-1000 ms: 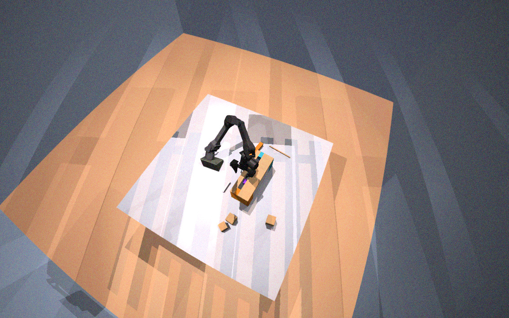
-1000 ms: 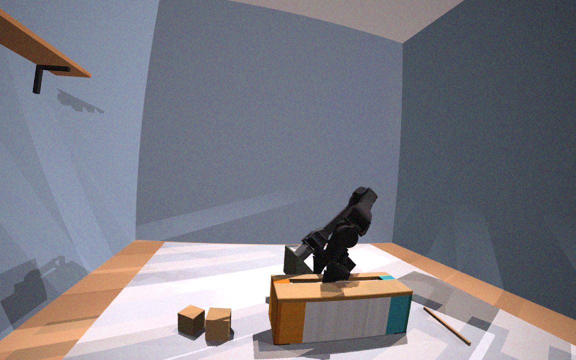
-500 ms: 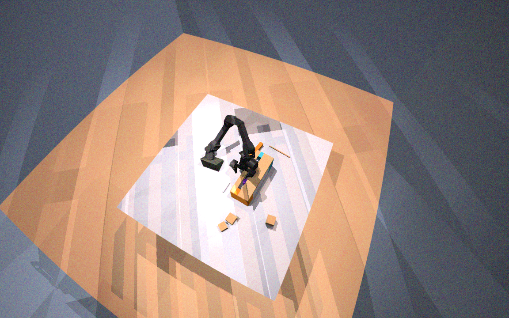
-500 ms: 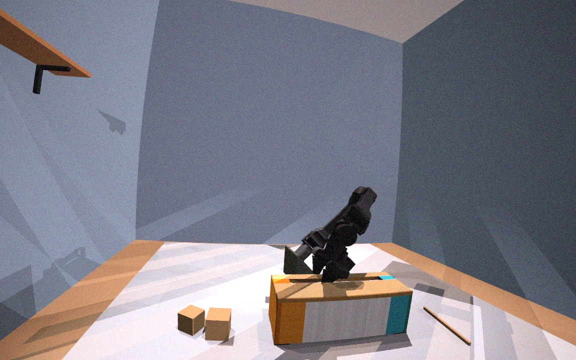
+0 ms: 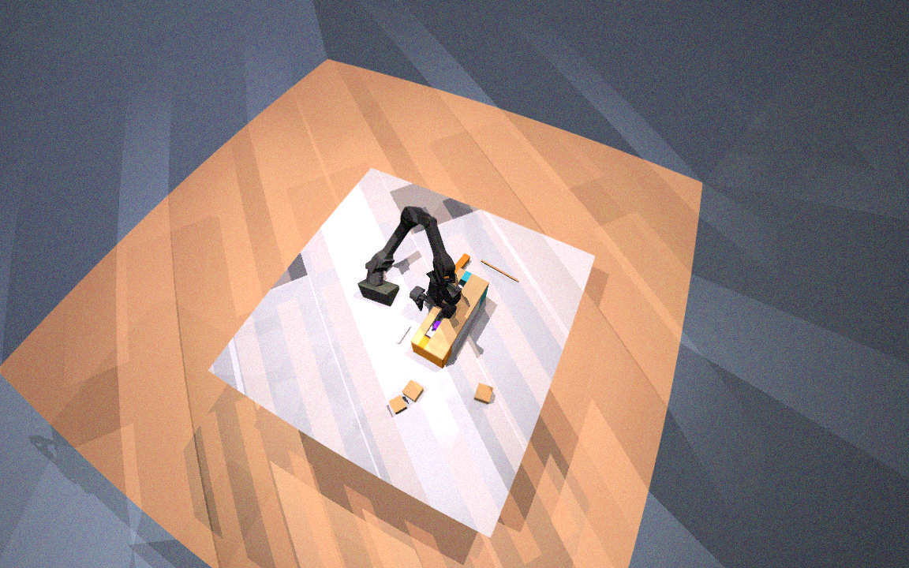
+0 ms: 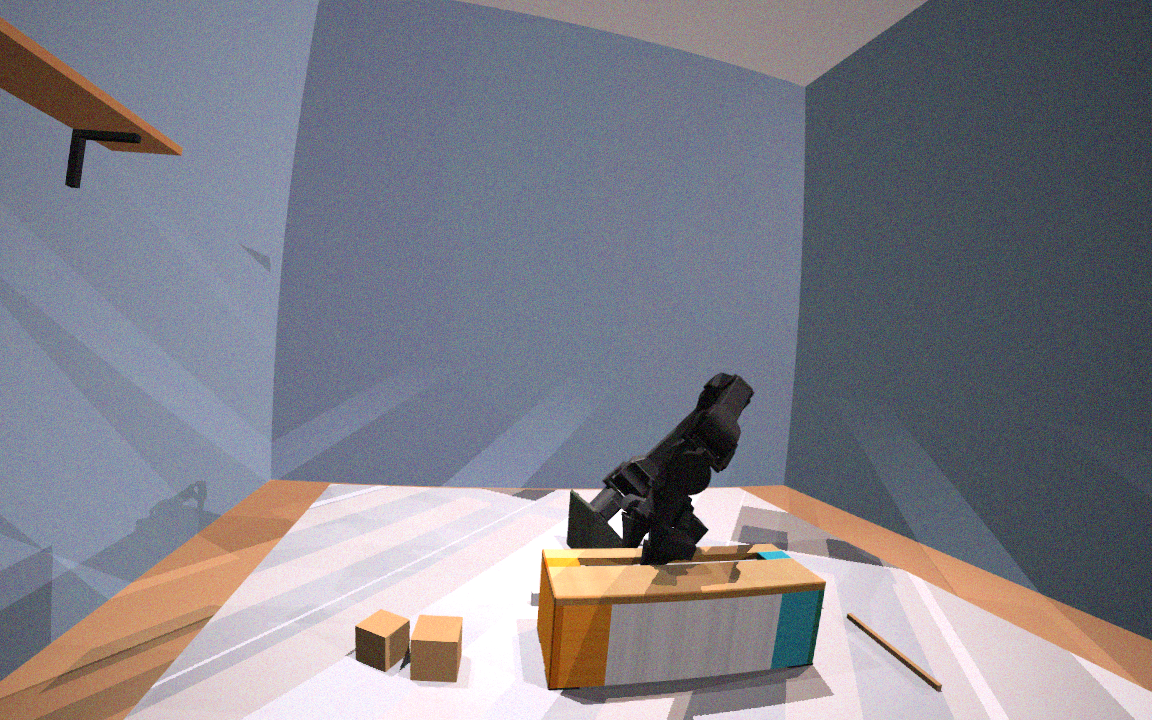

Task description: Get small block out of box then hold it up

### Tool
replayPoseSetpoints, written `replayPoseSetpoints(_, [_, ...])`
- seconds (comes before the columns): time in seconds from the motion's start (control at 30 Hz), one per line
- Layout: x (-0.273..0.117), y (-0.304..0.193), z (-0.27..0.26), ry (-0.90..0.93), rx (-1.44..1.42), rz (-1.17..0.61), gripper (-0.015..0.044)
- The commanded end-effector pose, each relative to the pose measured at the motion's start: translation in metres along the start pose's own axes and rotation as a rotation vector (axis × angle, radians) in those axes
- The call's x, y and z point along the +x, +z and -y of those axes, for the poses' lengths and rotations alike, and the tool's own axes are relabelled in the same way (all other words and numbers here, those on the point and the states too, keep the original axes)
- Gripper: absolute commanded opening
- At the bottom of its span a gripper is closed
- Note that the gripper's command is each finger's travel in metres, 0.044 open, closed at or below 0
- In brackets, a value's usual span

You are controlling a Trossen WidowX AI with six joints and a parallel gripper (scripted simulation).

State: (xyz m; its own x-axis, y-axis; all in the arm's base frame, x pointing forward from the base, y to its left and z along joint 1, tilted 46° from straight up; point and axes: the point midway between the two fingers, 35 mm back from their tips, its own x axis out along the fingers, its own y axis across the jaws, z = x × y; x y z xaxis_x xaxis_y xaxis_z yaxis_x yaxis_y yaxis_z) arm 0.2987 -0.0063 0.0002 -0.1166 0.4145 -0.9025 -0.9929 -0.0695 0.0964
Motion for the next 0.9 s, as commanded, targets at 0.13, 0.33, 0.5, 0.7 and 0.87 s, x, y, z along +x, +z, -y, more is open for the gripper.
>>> replayPoseSetpoints(0.13, [-0.001,0.003,0.000,0.000,0.002,0.000,0.0400])
replayPoseSetpoints(0.33, [0.001,-0.003,0.000,0.000,0.002,0.000,0.0400])
replayPoseSetpoints(0.5, [0.003,-0.008,0.000,0.000,0.002,0.000,0.0400])
replayPoseSetpoints(0.7, [0.005,-0.014,0.000,0.000,0.002,-0.001,0.0400])
replayPoseSetpoints(0.87, [0.006,-0.018,0.000,0.000,0.002,-0.001,0.0400])
